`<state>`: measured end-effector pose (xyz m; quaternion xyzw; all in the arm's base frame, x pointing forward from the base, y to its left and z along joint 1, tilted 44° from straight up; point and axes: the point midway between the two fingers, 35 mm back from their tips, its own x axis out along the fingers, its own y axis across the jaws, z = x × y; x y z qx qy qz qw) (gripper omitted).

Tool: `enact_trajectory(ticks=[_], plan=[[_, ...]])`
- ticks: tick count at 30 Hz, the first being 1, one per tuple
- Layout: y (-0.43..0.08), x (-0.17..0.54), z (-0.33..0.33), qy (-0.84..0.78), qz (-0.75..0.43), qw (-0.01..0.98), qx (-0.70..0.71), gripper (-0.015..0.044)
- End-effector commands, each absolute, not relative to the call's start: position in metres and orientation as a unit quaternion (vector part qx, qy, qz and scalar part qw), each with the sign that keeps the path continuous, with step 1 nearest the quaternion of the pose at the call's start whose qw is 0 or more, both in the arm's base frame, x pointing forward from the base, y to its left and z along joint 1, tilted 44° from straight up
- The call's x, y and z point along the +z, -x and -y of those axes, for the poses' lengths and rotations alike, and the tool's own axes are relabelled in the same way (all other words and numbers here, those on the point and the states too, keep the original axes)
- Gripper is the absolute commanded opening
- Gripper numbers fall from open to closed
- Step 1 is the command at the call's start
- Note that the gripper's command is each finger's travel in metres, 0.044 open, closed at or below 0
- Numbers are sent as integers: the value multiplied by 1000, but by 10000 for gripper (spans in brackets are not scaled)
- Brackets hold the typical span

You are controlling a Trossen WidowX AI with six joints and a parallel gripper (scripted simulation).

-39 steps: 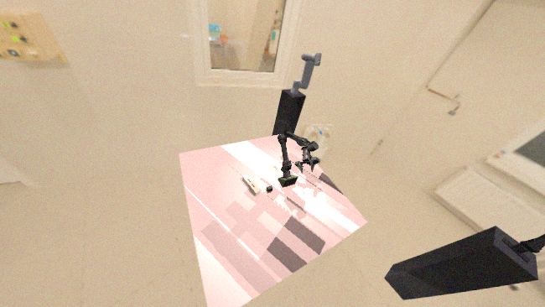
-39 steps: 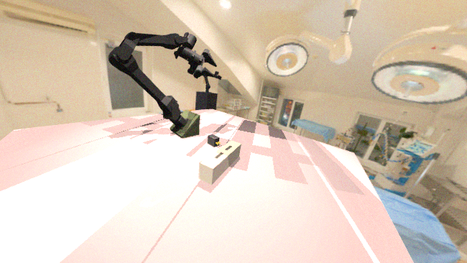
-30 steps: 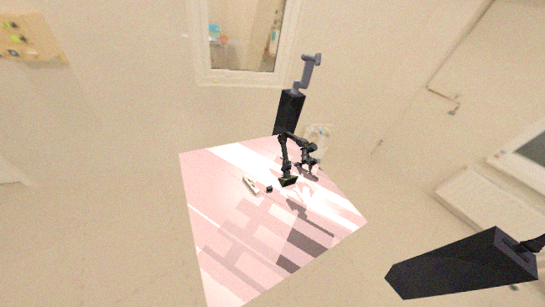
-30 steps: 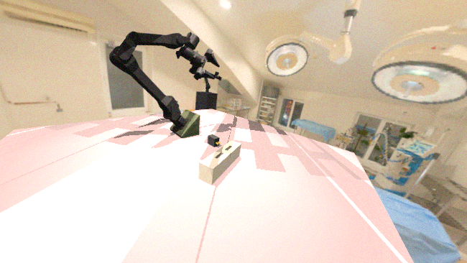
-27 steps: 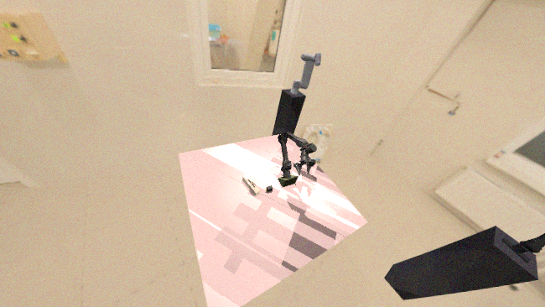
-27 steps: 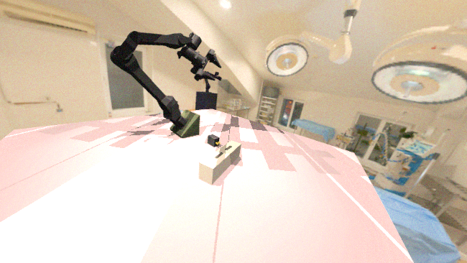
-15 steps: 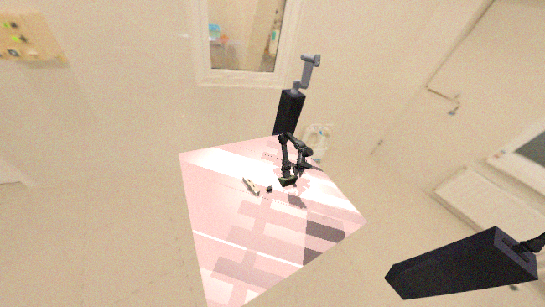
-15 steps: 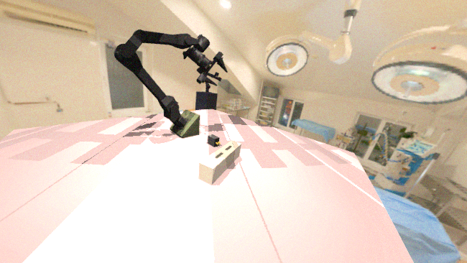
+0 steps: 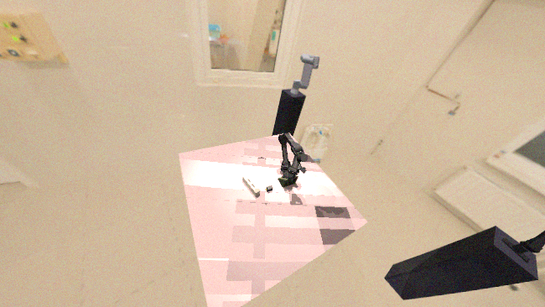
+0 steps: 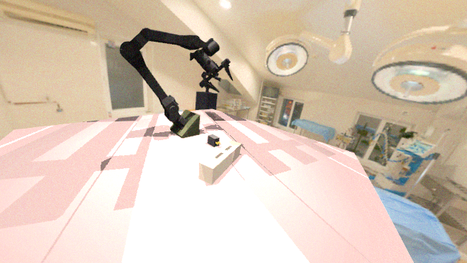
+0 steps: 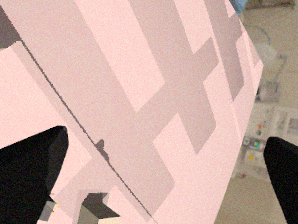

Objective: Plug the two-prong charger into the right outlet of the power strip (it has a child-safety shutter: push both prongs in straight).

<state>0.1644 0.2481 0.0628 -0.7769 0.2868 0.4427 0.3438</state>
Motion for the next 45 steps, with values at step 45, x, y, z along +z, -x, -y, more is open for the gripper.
enact_trajectory(ticks=[45], plan=[[-224, 18, -105, 421, -677, 604, -5, 440]])
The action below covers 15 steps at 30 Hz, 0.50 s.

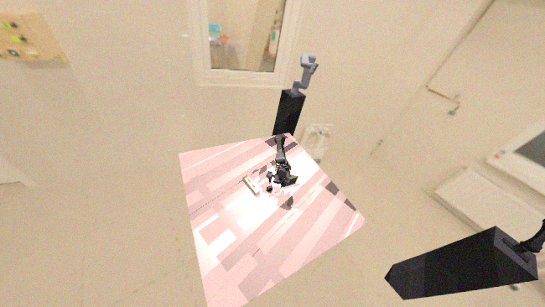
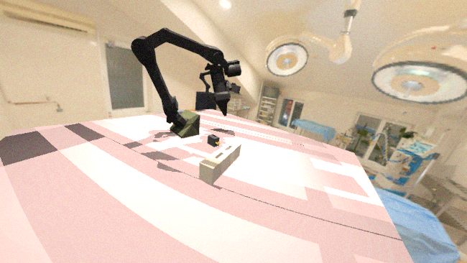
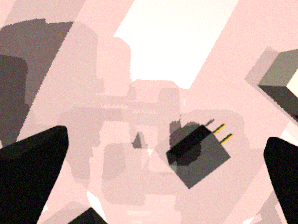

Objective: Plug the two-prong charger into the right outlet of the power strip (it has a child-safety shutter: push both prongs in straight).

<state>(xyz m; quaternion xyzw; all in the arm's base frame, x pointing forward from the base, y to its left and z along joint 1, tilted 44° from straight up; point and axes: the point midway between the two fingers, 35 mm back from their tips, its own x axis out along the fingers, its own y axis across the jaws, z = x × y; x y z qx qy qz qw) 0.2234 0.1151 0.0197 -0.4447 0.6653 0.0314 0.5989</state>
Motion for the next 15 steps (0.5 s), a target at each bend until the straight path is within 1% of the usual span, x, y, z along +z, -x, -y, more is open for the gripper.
enact_trajectory(ticks=[1, 15], plan=[[-225, 17, -103, 413, -680, 606, -17, 440], [-224, 10, -64, 287, -707, 618, -187, 440]])
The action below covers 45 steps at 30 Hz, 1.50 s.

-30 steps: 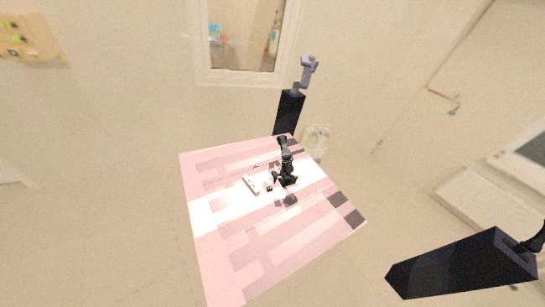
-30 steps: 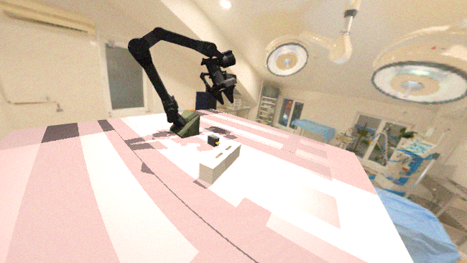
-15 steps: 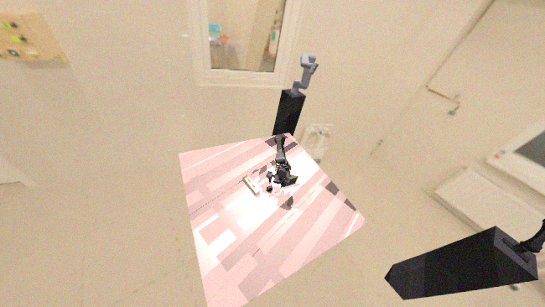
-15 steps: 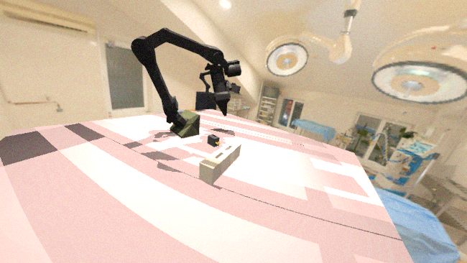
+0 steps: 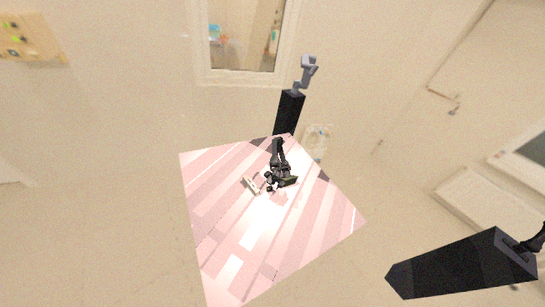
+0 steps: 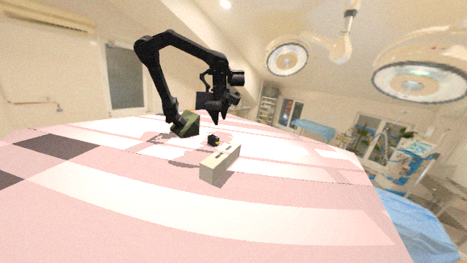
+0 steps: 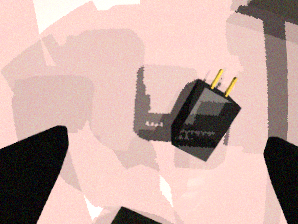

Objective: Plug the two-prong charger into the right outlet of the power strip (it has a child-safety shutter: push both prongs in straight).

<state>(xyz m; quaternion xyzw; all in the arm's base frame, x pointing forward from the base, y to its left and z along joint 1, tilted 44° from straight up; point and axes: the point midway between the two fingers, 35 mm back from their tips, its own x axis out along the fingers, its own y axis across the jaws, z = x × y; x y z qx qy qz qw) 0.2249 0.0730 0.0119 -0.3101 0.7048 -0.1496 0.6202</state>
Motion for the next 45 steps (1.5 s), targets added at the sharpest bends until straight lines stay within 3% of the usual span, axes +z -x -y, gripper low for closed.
enact_trajectory(ticks=[1, 14, 45], plan=[[-224, 10, -61, 278, -707, 618, -200, 440], [-217, 7, -31, 180, -698, 605, -339, 440], [-212, -20, -5, 179, -697, 605, -341, 440]])
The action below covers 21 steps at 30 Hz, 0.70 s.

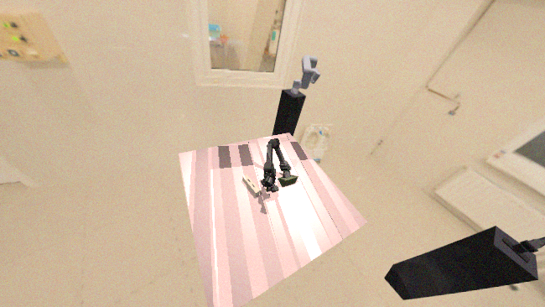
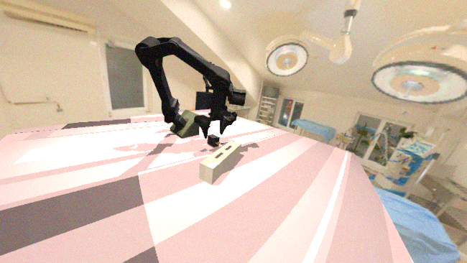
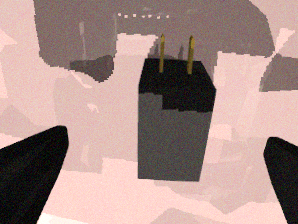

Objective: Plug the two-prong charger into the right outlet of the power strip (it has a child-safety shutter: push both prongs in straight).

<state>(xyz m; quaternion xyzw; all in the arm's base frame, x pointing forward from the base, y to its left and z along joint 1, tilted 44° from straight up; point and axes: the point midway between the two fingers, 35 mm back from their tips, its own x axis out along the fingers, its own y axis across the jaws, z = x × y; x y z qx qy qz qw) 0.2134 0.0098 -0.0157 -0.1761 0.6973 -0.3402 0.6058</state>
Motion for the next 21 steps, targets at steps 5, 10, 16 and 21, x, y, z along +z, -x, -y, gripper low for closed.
enact_trajectory(ticks=[5, 10, 16, 21], plan=[[-211, -26, 1, 180, -697, 605, -341, 440], [-209, -31, 6, 180, -697, 604, -341, 440], [-207, -38, 13, 180, -697, 604, -341, 440], [-208, -37, 11, 177, -697, 605, -341, 387]])
